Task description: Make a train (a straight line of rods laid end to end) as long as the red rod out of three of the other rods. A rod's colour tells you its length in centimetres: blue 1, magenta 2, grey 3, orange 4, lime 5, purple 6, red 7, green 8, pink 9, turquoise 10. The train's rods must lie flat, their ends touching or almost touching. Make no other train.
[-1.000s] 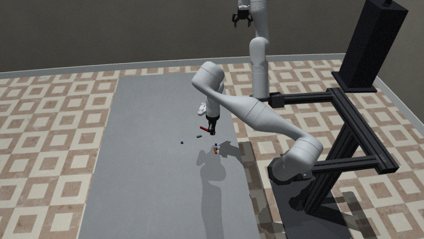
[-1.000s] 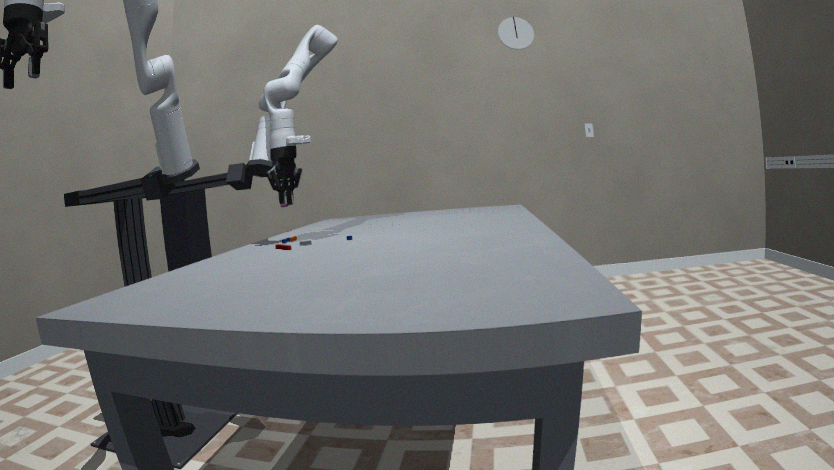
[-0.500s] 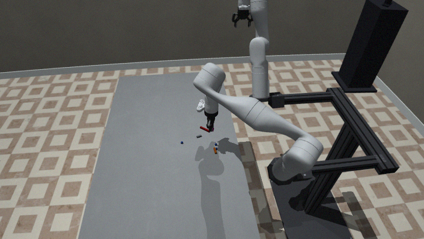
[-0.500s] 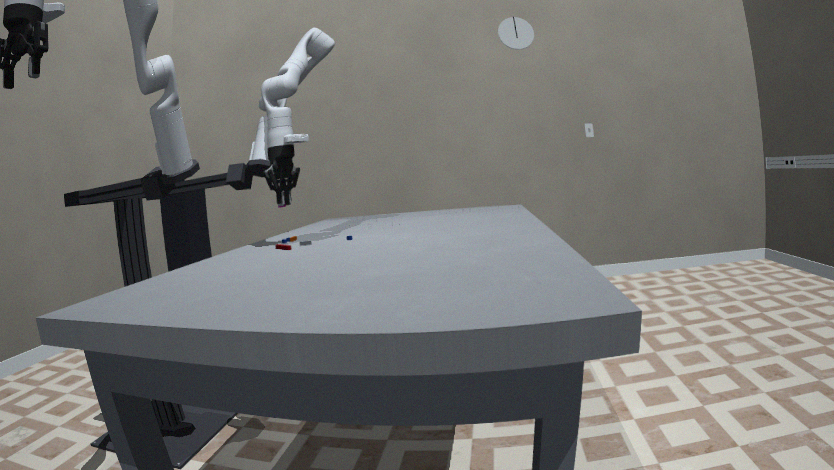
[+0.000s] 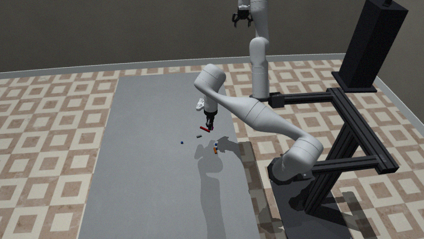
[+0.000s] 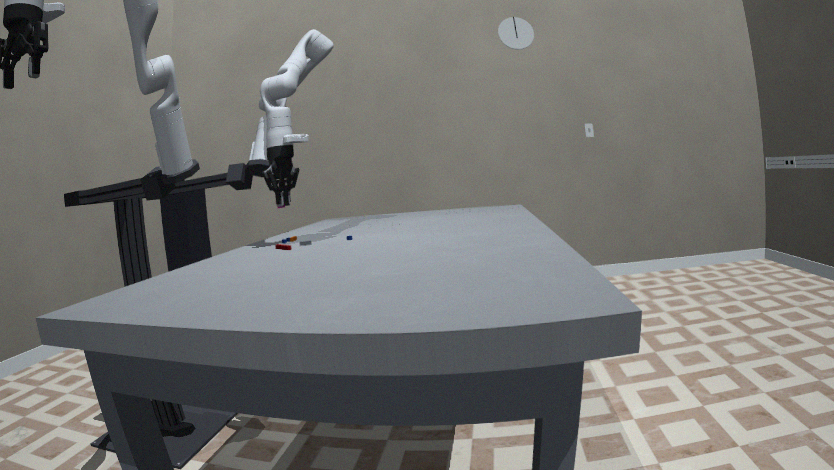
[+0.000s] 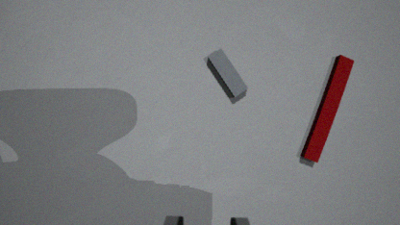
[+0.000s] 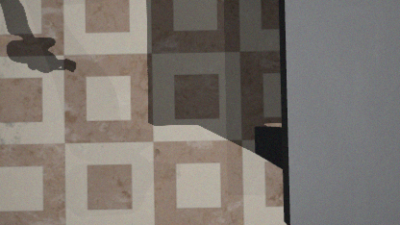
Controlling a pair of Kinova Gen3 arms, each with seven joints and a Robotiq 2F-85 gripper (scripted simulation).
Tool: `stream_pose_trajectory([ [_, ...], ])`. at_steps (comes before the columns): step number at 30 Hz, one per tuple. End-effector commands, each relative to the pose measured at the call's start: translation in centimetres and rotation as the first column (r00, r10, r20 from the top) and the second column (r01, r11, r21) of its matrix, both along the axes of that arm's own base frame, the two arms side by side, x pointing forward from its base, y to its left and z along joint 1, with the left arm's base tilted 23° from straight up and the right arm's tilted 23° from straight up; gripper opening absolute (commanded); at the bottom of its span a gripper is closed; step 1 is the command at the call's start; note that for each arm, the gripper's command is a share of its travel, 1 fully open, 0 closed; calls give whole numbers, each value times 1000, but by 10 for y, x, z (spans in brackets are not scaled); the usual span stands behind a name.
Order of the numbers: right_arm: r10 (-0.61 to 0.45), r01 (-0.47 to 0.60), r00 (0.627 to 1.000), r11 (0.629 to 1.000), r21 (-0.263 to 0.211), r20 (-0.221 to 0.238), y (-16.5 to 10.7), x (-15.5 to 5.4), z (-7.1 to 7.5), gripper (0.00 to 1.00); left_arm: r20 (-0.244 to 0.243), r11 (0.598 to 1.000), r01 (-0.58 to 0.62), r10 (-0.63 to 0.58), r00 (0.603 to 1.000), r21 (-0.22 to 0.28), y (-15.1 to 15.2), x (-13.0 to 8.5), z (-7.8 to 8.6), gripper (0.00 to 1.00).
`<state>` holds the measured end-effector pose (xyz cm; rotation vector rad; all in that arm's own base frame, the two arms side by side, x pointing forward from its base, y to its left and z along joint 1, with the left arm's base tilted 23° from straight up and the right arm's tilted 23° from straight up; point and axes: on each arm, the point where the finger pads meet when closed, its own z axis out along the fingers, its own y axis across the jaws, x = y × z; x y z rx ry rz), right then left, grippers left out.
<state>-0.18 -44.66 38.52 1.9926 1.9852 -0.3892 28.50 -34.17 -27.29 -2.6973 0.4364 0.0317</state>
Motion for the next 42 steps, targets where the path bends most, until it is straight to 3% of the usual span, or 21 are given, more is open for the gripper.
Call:
stream_pose_trajectory([
  [1, 0, 0, 1000, 1000, -1, 1, 0, 0, 1, 1000, 1, 1000, 0, 0, 1000, -2, 0, 1, -2, 273],
  [7, 0, 0, 1000, 1000, -1, 1, 0, 0, 1, 1000, 1, 1000, 0, 0, 1000, -1, 4, 1, -10, 273],
  [20, 0, 0, 1000, 1000, -1, 1, 0, 0, 1, 1000, 1, 1000, 0, 0, 1000, -1, 25, 4, -60, 273],
  [27, 0, 0, 1000, 1000, -1, 1, 0, 0, 1, 1000, 1, 1000, 0, 0, 1000, -1, 31, 4, -74, 273],
  [42, 0, 0, 1000, 1000, -1, 1, 0, 0, 1, 1000, 1, 1000, 0, 0, 1000, -1, 33, 5, -80, 273],
])
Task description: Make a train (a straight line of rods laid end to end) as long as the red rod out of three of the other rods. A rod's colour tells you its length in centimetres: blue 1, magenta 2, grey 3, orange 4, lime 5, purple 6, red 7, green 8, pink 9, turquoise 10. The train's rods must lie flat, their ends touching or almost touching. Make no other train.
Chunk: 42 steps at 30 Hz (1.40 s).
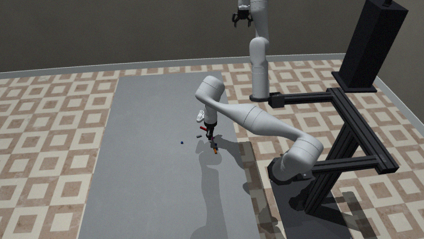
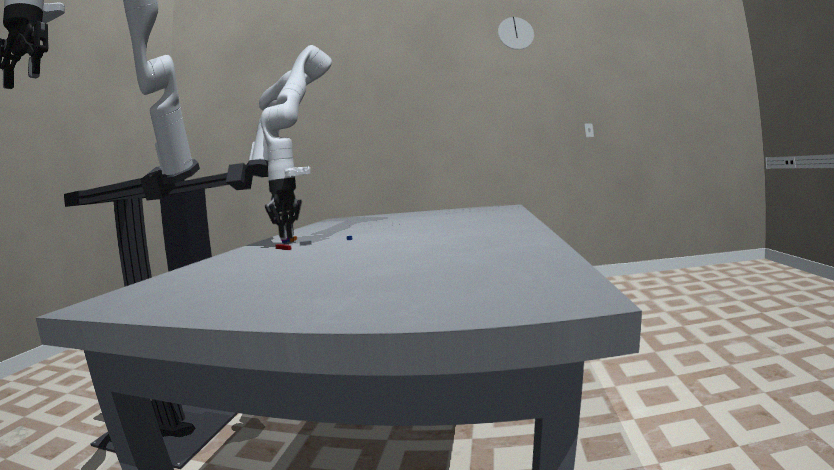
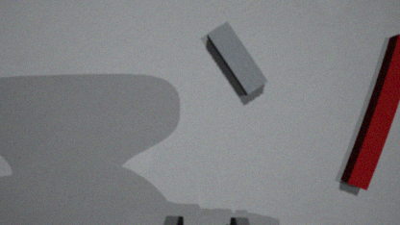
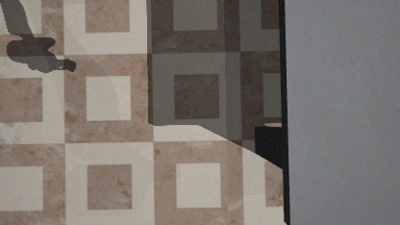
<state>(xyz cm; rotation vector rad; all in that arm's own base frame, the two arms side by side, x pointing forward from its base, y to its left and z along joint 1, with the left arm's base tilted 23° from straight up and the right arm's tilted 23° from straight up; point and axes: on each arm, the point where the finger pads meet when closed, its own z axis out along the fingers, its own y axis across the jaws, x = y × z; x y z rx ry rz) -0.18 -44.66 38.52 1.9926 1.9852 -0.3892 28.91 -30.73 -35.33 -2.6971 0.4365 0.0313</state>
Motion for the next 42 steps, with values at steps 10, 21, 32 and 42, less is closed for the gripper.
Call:
stream_pose_trajectory([
  [10, 0, 0, 1000, 1000, -1, 1, 0, 0, 1, 1000, 1, 1000, 0, 0, 1000, -2, -1, 1, 1, 273],
  [21, 0, 0, 1000, 1000, -1, 1, 0, 0, 1, 1000, 1, 1000, 0, 0, 1000, -2, -1, 1, 1, 273],
  [32, 0, 0, 1000, 1000, -1, 1, 0, 0, 1, 1000, 1, 1000, 0, 0, 1000, -2, -1, 1, 0, 273],
  [42, 0, 0, 1000, 1000, -1, 1, 0, 0, 1, 1000, 1, 1000, 0, 0, 1000, -2, 2, 1, -5, 273],
])
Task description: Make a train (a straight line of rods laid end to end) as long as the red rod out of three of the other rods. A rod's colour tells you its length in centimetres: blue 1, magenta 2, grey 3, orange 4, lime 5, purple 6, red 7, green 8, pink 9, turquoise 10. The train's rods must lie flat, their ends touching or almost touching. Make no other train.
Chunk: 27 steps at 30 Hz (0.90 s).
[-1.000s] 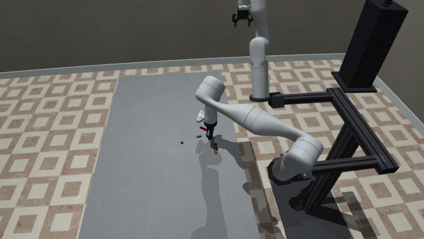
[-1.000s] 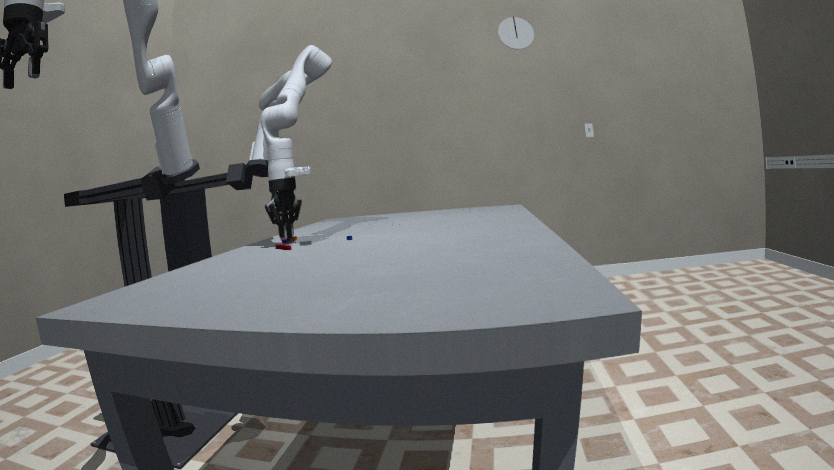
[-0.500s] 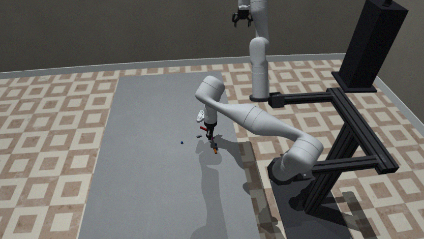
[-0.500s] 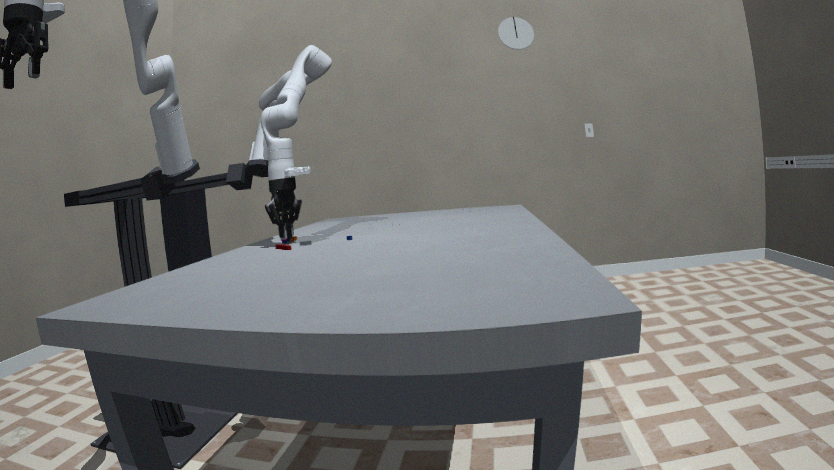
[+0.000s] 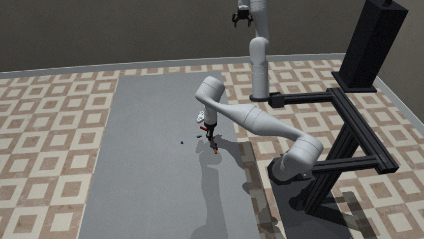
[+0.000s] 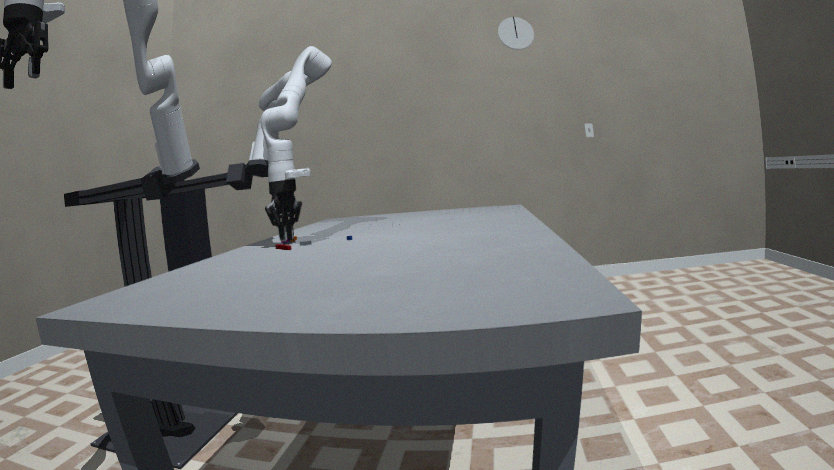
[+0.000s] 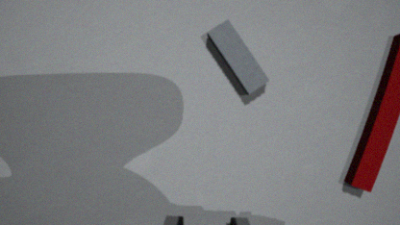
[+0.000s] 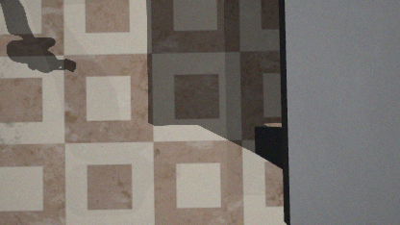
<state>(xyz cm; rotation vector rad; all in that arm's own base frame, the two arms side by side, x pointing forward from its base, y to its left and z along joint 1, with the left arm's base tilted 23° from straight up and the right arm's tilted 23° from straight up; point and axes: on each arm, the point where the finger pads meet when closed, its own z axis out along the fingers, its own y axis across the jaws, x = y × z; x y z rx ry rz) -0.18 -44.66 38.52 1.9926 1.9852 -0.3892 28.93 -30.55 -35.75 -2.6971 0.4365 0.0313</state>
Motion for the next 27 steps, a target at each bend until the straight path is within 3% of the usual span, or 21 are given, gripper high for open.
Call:
stream_pose_trajectory([
  [1, 0, 0, 1000, 1000, -1, 1, 0, 0, 1, 1000, 1, 1000, 0, 0, 1000, -2, 0, 1, -2, 273],
  [27, 0, 0, 1000, 1000, -1, 1, 0, 0, 1, 1000, 1, 1000, 0, 0, 1000, -2, 2, 1, -6, 273],
])
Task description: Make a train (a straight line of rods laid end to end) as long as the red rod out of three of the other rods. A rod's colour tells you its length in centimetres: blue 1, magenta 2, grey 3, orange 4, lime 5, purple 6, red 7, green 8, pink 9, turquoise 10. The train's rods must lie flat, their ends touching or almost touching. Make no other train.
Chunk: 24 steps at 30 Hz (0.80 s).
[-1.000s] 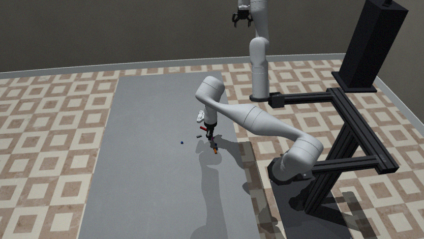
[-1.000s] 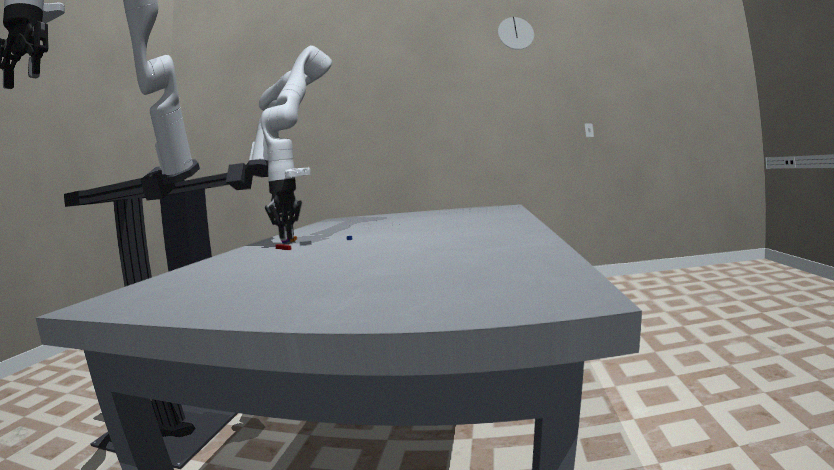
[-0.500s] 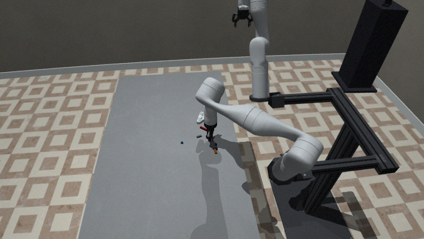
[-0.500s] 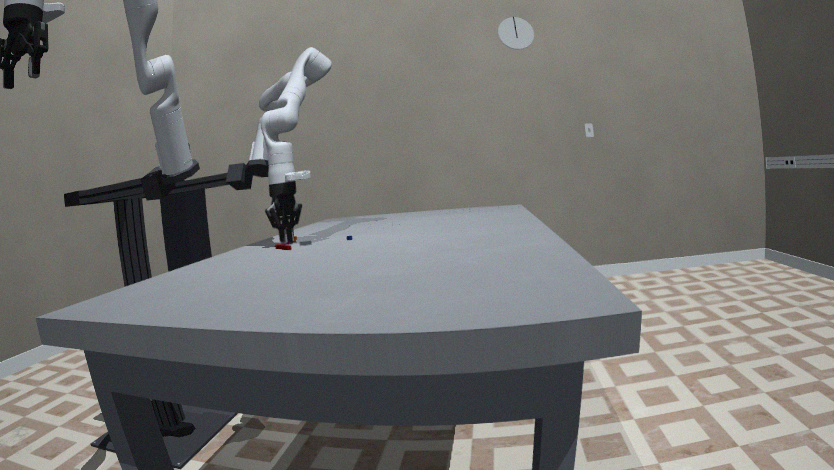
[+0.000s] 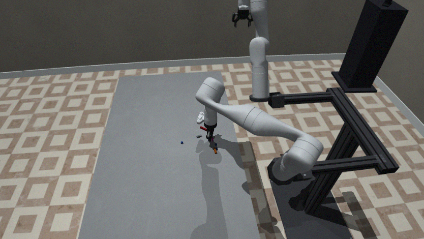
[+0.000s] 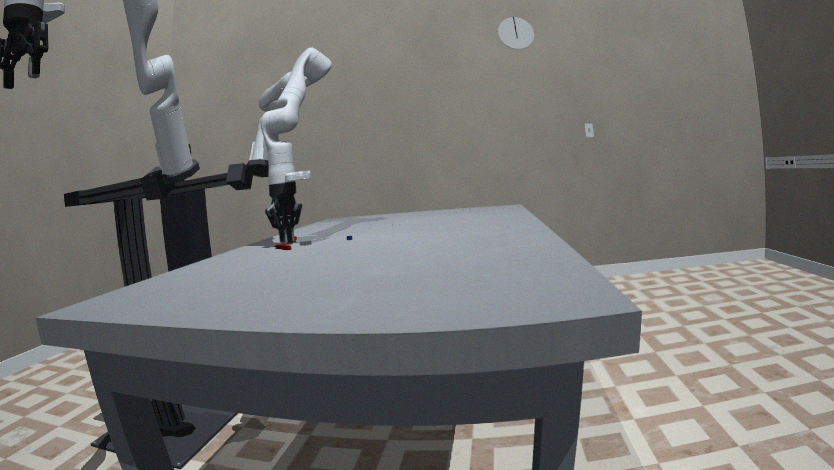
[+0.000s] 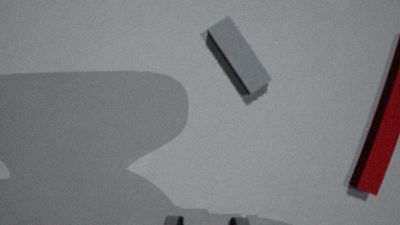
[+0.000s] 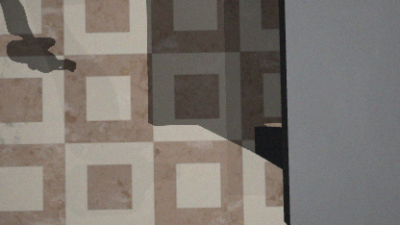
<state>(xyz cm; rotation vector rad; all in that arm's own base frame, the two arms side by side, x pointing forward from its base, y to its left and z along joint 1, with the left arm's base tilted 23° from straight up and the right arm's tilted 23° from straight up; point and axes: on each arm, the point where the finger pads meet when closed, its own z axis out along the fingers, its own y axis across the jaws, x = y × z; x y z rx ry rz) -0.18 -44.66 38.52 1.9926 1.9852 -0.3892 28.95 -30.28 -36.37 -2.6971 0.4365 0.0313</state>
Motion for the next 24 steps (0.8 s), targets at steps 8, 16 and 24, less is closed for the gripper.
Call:
stream_pose_trajectory([
  [8, 0, 0, 1000, 1000, -1, 1, 0, 0, 1, 1000, 1, 1000, 0, 0, 1000, -2, -1, 1, 1, 273],
  [16, 0, 0, 1000, 1000, -1, 1, 0, 0, 1, 1000, 1, 1000, 0, 0, 1000, -2, -1, 1, 1, 273],
  [24, 0, 0, 1000, 1000, -1, 1, 0, 0, 1, 1000, 1, 1000, 0, 0, 1000, -2, -1, 1, 1, 314],
])
